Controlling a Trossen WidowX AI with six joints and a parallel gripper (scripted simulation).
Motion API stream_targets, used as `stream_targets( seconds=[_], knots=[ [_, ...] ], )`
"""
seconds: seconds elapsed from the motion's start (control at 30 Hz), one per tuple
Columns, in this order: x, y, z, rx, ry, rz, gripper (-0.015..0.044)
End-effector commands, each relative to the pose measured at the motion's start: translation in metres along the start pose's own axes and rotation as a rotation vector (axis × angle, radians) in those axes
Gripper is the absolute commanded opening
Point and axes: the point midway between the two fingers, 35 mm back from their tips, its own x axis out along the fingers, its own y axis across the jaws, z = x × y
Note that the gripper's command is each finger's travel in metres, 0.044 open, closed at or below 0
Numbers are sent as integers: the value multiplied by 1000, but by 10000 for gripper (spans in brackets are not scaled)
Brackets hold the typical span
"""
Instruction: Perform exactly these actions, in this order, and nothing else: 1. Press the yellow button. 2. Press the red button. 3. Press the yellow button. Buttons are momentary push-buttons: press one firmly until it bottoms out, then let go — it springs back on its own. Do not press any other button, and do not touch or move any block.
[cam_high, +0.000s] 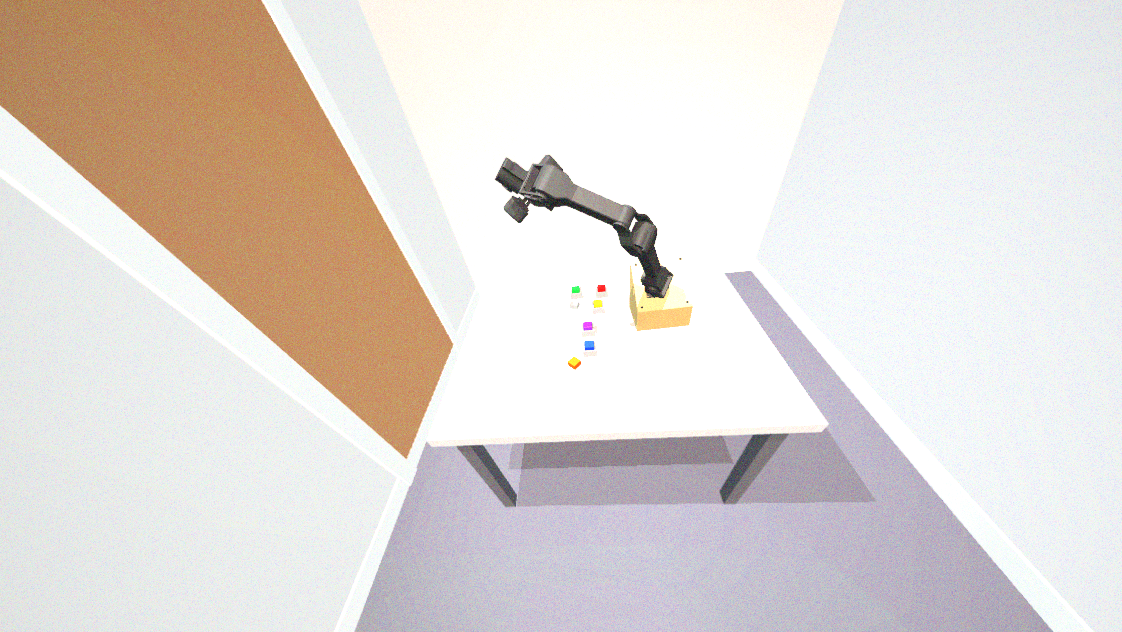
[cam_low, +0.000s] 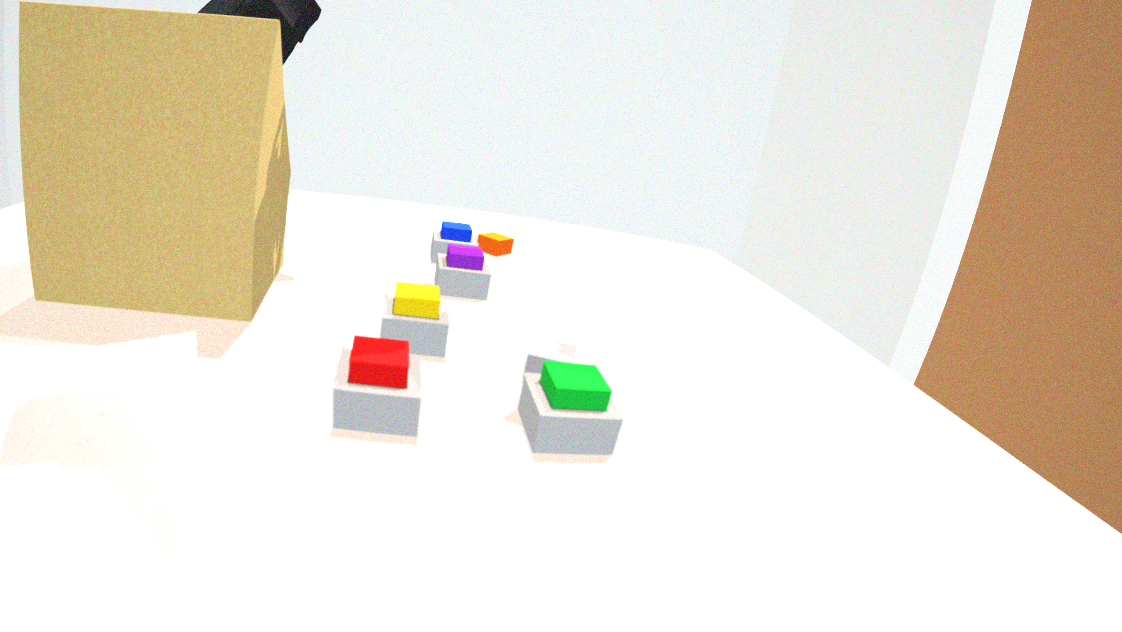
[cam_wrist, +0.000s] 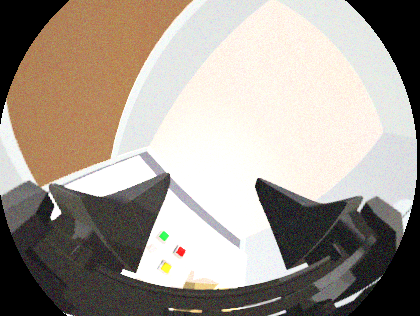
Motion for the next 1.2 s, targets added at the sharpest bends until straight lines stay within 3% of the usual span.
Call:
stream_targets(
  seconds=[0.0,0.2,0.5,0.7,0.9,1.17],
  knots=[
    [2,1,-2,-9,8,4,400],
    [65,26,-73,-248,235,164,400],
    [116,51,-204,-505,524,497,400],
    [116,59,-300,-592,689,787,400],
    [88,63,-387,-584,791,1109,400],
    [84,63,-394,-578,796,1138,400]
  ],
)
